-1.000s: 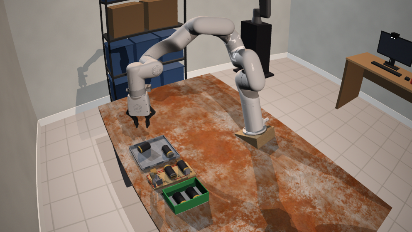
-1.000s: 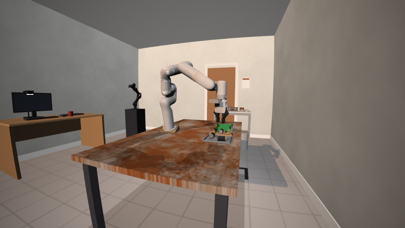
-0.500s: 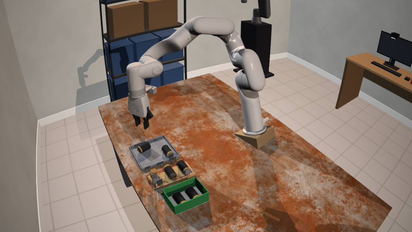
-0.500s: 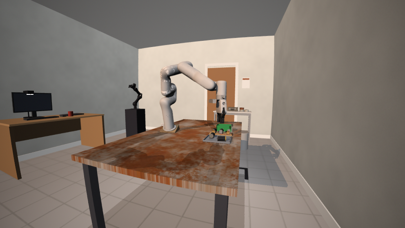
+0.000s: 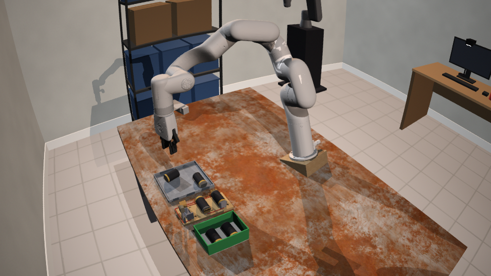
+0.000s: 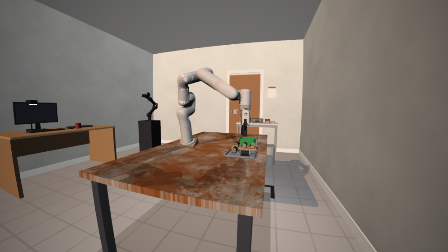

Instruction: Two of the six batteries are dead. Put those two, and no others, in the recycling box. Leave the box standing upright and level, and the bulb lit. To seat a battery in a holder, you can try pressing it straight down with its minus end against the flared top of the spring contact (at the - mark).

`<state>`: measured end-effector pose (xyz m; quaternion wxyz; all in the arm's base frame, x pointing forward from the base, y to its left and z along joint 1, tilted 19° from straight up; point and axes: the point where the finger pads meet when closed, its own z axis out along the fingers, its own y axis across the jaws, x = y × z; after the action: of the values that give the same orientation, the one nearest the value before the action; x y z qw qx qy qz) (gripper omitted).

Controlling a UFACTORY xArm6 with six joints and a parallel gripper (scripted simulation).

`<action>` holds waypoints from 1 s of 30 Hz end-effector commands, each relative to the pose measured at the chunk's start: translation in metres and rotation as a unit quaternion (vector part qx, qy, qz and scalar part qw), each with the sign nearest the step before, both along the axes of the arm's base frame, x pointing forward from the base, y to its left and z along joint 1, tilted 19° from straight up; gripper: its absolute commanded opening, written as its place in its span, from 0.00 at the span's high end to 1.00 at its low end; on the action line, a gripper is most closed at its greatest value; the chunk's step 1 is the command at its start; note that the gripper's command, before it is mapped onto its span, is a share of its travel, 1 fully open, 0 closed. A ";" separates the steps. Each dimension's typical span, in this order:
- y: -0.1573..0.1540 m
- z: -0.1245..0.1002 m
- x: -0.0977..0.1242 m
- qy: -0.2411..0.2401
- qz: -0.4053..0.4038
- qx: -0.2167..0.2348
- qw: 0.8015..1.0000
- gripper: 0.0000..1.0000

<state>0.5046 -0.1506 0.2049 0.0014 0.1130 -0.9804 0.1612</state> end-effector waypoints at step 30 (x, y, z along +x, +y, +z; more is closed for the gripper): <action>-0.025 -0.072 0.004 -0.006 -0.009 -0.001 1.000 0.49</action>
<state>0.5074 -0.1751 0.1321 -0.0006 0.1030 -0.9814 0.1623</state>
